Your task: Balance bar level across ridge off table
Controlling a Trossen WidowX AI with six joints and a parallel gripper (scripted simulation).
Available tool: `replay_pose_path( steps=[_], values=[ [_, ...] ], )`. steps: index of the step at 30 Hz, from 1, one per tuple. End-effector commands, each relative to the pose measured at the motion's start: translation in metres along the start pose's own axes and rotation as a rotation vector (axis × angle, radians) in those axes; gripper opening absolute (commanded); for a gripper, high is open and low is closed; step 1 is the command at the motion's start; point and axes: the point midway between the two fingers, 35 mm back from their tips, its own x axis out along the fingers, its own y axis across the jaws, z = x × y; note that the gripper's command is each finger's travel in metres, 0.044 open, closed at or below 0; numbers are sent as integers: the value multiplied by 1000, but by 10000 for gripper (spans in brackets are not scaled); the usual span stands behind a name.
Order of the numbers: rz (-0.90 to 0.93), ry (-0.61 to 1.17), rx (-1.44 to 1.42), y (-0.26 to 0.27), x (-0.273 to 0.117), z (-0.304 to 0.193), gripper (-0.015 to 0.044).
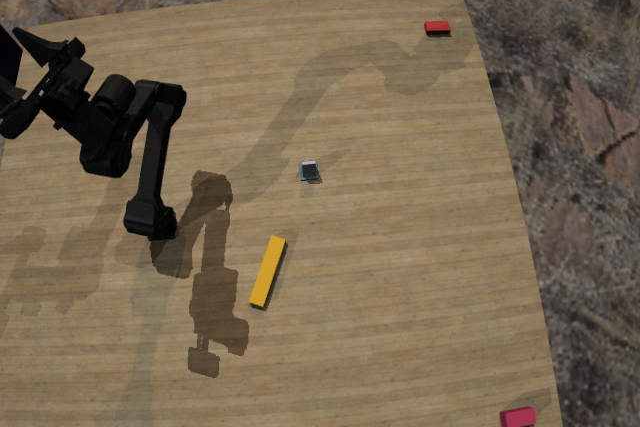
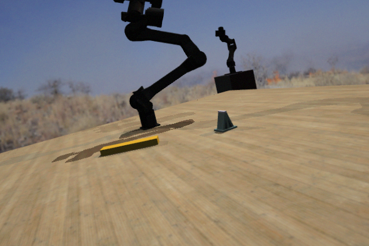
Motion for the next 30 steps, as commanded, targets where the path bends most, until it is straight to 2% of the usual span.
replay_pose_path(
  steps=[1,3,4,20,30],
  values=[
    [3,1,0,1,0,0,374],
    [31,6,-3,10,-1,-3,321],
    [51,10,-4,16,-2,-4,315],
    [426,-33,-17,120,-26,-3,315],
    [786,-98,-36,204,-78,11,315]
  ],
)
